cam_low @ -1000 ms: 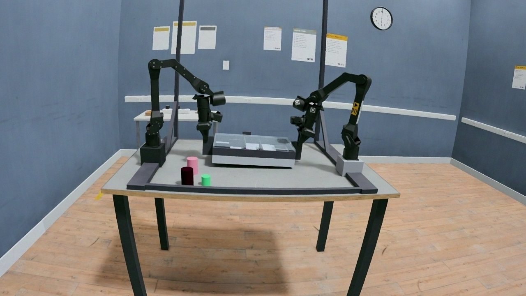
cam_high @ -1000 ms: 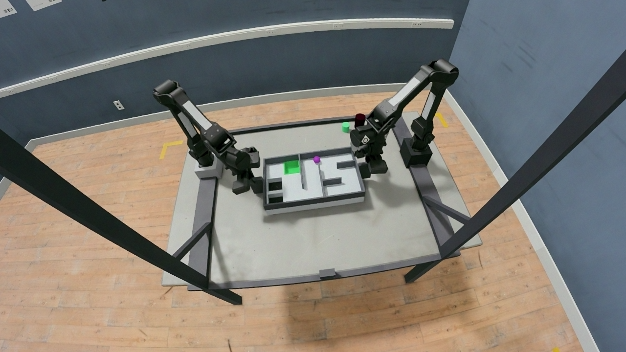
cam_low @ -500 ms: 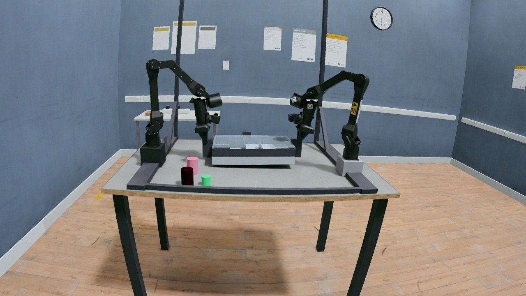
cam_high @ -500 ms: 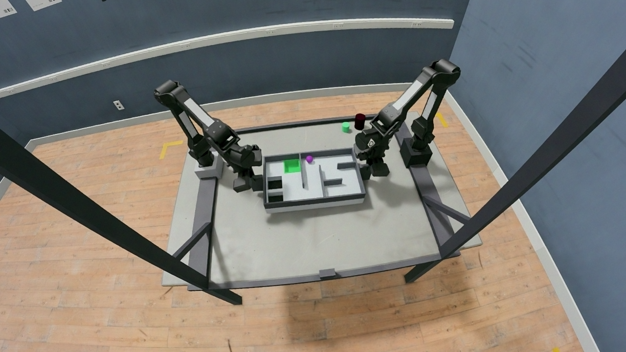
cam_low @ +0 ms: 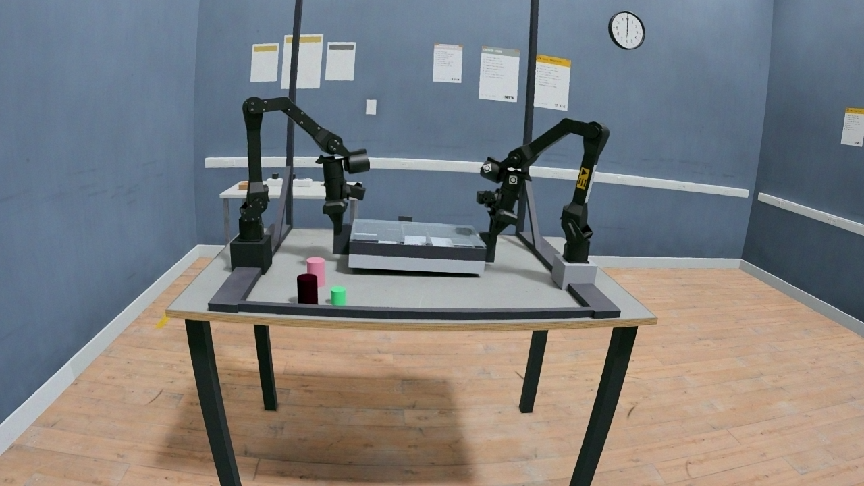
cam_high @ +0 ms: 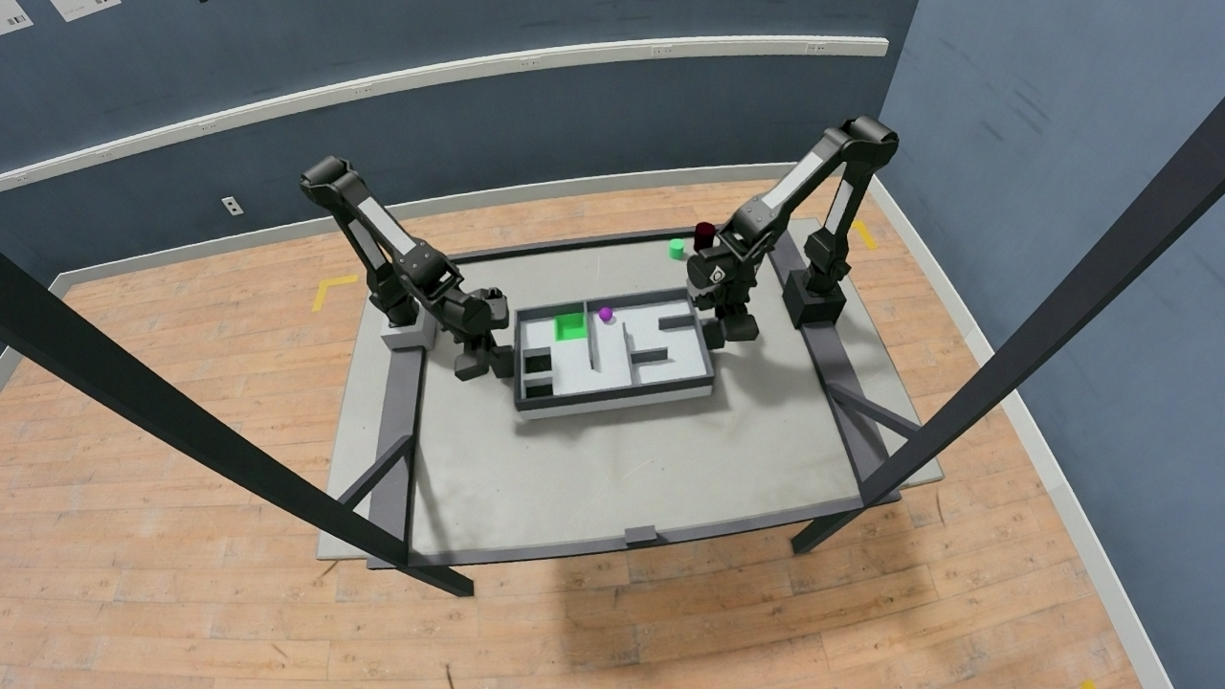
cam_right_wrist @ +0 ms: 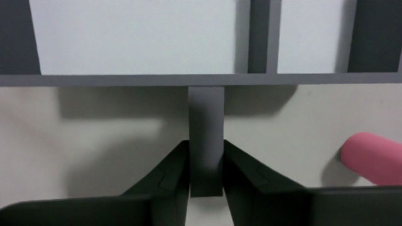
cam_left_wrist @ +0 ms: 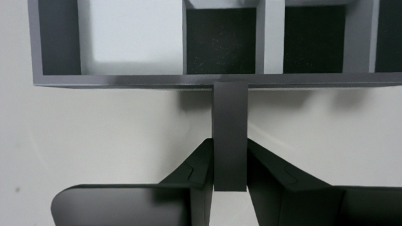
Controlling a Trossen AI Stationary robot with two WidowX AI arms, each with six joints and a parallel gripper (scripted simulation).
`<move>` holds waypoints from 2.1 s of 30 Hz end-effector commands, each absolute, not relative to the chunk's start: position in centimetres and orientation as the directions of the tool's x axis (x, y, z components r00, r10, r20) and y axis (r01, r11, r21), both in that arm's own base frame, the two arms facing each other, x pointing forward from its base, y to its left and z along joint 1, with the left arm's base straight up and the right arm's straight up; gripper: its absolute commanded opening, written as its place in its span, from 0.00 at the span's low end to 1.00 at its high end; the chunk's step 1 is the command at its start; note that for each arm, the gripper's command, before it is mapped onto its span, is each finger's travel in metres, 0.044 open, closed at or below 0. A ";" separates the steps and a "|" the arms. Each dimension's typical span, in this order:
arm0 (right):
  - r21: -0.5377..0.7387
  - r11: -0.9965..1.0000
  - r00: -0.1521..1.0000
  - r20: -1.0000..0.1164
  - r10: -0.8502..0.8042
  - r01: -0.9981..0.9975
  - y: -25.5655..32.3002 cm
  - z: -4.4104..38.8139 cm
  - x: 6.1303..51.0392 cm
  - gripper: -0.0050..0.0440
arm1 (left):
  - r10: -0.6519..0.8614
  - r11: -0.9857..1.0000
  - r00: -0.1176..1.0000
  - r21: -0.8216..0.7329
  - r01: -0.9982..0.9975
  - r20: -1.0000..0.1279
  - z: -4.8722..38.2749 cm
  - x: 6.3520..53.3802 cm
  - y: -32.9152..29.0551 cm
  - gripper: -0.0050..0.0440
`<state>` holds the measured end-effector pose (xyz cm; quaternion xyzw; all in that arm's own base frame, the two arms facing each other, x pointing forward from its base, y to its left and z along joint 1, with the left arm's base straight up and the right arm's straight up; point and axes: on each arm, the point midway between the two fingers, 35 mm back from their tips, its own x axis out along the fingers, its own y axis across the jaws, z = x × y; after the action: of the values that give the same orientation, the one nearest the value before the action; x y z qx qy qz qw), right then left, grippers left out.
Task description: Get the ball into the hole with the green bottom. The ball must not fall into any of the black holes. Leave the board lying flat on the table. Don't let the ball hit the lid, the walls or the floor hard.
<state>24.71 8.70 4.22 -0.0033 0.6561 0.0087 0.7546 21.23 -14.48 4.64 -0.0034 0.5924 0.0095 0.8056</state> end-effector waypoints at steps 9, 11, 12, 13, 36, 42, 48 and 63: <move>0.001 1.000 0.219 -0.976 0.006 -0.023 8.9 3.6 24.5 0.00 | -0.009 1.000 0.288 -0.016 -0.021 -0.957 7.4 22.8 -15.2 0.00; 0.021 0.999 0.219 -0.975 0.026 -0.026 8.9 3.8 24.6 0.00 | -0.022 0.999 0.285 -0.029 -0.020 -0.958 7.1 22.6 -15.0 0.00; 0.021 0.999 0.219 -0.975 0.026 -0.026 8.9 3.8 24.6 0.00 | -0.022 0.999 0.285 -0.029 -0.020 -0.958 7.1 22.6 -15.0 0.00; 0.021 0.999 0.219 -0.975 0.026 -0.026 8.9 3.8 24.6 0.00 | -0.022 0.999 0.285 -0.029 -0.020 -0.958 7.1 22.6 -15.0 0.00; 0.023 0.999 0.200 -0.979 0.028 -0.026 8.7 4.1 24.5 0.00 | -0.032 0.999 0.305 -0.040 -0.020 -0.952 6.9 22.6 -15.1 0.00; 0.010 1.000 0.218 -0.976 0.016 -0.025 9.0 3.6 24.6 0.00 | -0.011 1.000 0.285 -0.019 -0.024 -0.958 7.1 22.6 -15.1 0.00; 0.004 1.000 0.194 -0.981 0.009 -0.024 9.1 4.2 25.0 0.00 | 0.005 1.000 0.301 -0.002 -0.025 -0.954 6.3 22.0 -14.7 0.00; -0.015 1.000 0.155 -0.988 -0.011 -0.026 9.0 4.9 24.8 0.00 | 0.008 1.000 0.350 0.000 -0.023 -0.937 5.9 22.4 -15.2 0.00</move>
<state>24.46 8.78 4.22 -0.0145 0.6619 0.0017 0.7494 21.48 -14.69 4.65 0.0026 0.5858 0.0157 0.8103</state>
